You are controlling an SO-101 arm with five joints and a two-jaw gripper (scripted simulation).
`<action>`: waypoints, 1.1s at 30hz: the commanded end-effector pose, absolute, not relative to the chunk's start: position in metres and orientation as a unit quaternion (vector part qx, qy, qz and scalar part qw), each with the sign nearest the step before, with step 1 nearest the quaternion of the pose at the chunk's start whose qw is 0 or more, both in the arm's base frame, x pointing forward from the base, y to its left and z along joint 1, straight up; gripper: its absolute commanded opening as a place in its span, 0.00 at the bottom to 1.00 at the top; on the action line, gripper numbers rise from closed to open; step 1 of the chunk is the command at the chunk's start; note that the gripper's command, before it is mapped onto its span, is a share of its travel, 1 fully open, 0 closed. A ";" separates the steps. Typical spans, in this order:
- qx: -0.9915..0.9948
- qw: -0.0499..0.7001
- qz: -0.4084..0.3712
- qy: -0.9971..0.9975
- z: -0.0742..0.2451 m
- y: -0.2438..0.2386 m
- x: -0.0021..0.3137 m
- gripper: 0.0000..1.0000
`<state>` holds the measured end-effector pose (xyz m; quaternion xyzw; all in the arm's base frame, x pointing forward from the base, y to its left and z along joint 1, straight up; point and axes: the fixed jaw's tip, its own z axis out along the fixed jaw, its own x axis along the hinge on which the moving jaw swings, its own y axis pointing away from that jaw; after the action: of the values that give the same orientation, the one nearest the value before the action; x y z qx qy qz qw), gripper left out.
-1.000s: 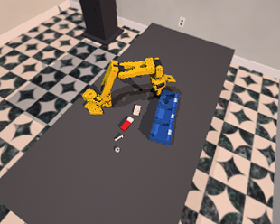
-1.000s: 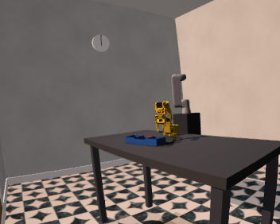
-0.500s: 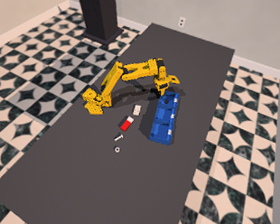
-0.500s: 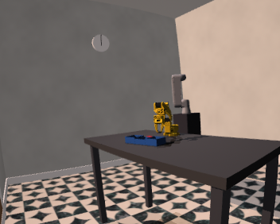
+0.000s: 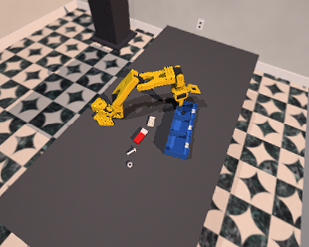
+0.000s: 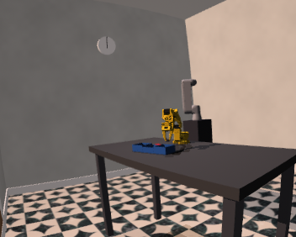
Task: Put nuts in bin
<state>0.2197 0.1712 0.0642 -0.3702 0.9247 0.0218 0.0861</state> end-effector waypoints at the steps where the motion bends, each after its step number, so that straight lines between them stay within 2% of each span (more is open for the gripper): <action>1: -0.352 0.123 0.033 0.927 0.077 0.176 0.231 0.00; 12: -0.304 0.155 0.048 0.939 0.077 0.183 0.246 0.00; 33: -0.301 0.157 0.049 0.939 0.077 0.183 0.247 0.00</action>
<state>0.2421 0.1825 0.0637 -0.3097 0.9408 0.0405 0.1316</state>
